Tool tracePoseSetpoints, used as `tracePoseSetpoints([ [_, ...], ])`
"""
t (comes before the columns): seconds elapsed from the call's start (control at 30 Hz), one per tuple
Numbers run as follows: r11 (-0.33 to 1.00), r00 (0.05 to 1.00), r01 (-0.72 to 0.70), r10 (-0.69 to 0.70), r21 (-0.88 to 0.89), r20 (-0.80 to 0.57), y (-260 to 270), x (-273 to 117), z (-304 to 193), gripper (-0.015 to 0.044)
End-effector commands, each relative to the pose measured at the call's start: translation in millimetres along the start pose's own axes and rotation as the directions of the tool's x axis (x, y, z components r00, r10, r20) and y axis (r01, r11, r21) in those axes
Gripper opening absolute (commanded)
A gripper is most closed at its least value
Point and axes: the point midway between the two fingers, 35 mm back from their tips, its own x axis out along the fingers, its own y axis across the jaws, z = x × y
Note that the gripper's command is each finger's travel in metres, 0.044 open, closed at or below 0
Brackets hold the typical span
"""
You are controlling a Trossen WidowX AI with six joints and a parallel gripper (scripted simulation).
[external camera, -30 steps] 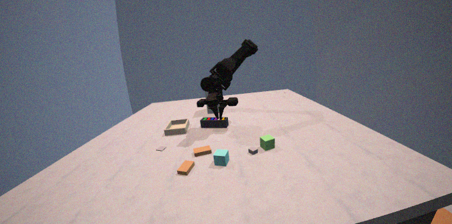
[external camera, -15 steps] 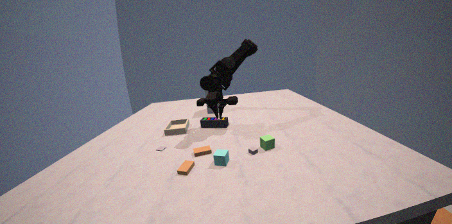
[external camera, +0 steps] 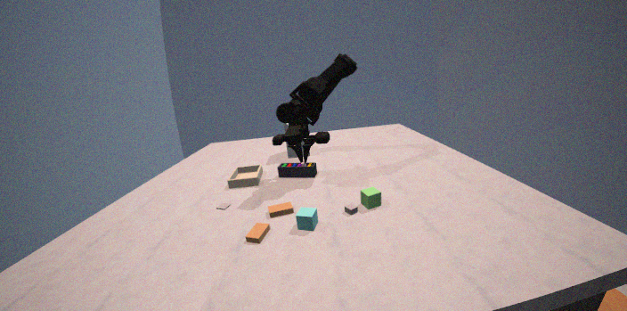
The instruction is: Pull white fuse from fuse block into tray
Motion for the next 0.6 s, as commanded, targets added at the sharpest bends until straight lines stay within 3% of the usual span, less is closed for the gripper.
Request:
tracePoseSetpoints([
  [0.0, 1.000, 1.000, 0.003, -0.003, -0.004, -0.001, -0.2, -2.3, -0.1, 0.0000],
  [0.57, 1.000, 1.000, 0.003, -0.003, -0.003, -0.001, -0.3, -10.6, 0.0, 0.0000],
])
